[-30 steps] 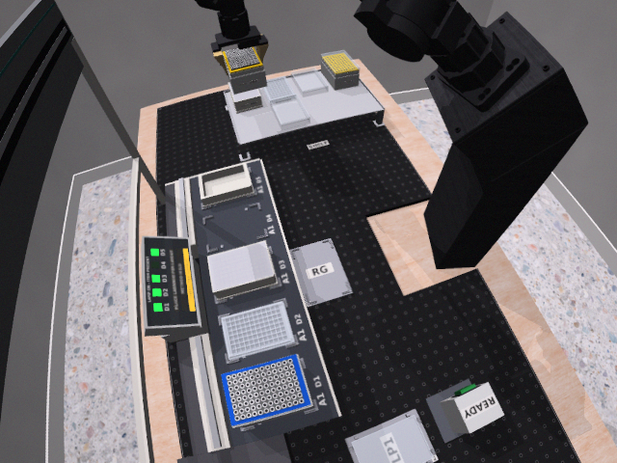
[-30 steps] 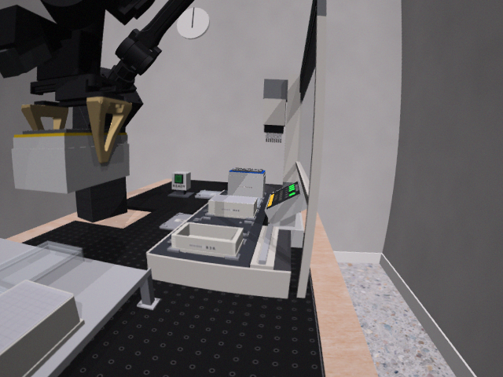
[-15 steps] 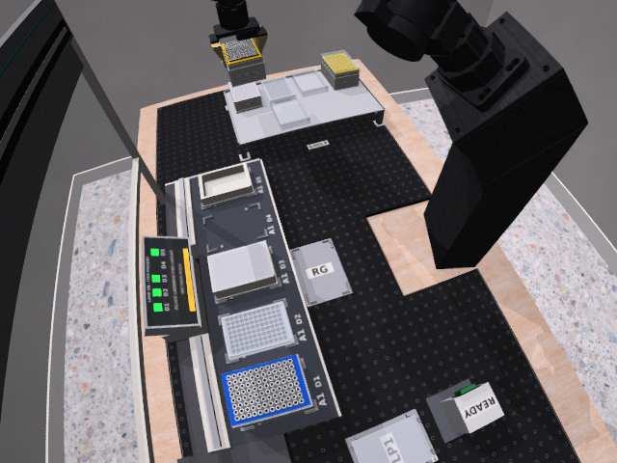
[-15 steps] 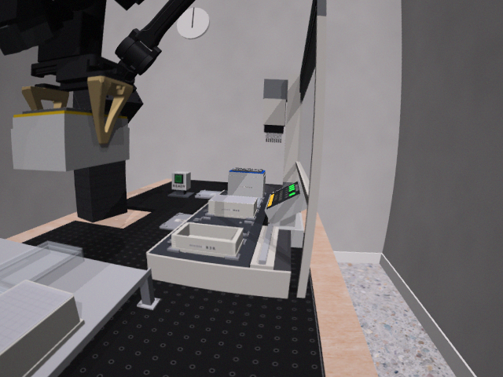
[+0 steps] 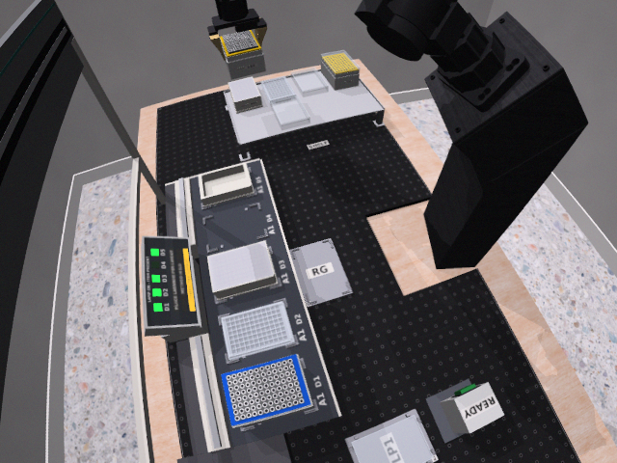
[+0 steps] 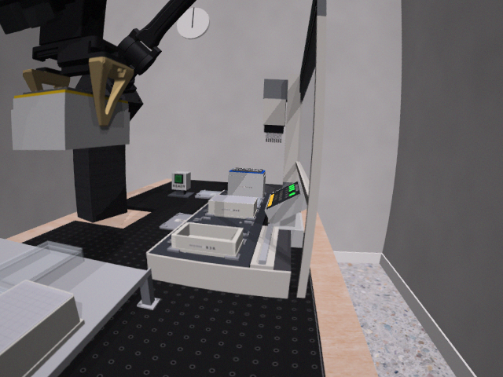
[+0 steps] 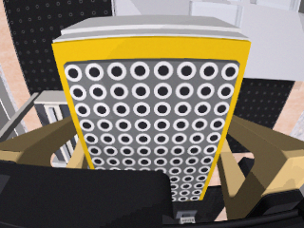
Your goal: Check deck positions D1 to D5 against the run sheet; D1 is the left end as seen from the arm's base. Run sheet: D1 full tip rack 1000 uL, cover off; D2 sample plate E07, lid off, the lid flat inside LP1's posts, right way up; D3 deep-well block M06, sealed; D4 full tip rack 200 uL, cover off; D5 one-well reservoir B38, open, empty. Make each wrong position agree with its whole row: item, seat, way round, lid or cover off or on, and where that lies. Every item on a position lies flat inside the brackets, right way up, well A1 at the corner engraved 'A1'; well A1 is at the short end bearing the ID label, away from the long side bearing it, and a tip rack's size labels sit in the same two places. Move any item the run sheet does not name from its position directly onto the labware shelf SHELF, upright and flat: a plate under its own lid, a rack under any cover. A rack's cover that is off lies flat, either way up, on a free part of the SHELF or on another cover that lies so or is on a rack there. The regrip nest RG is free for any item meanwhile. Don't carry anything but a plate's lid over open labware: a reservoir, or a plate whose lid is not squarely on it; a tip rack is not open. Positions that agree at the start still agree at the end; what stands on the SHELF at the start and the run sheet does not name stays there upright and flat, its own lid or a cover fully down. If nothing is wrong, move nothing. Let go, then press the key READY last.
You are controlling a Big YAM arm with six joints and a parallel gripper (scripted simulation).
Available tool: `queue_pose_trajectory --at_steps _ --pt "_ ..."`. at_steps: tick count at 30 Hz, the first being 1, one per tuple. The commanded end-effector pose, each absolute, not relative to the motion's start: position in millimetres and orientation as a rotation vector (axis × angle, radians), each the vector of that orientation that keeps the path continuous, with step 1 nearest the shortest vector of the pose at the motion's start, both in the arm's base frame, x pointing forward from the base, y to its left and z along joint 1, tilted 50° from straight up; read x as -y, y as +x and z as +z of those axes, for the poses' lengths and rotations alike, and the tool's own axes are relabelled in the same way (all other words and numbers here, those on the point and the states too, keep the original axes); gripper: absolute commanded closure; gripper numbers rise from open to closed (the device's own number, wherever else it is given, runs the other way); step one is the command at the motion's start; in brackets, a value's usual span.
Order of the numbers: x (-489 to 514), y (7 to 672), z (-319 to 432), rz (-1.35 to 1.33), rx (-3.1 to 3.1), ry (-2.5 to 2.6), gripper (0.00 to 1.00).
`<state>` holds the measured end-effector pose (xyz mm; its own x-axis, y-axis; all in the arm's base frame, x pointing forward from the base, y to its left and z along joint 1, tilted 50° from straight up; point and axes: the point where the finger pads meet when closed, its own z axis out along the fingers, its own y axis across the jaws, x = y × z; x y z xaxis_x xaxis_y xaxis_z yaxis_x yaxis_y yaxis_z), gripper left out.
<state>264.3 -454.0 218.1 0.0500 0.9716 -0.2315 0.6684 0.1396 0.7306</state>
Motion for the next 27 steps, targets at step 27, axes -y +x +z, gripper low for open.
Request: queue_pose_trajectory --at_steps 27 --pt "464.7 243.7 259.6 0.465 -1.653 1.563 1.00"
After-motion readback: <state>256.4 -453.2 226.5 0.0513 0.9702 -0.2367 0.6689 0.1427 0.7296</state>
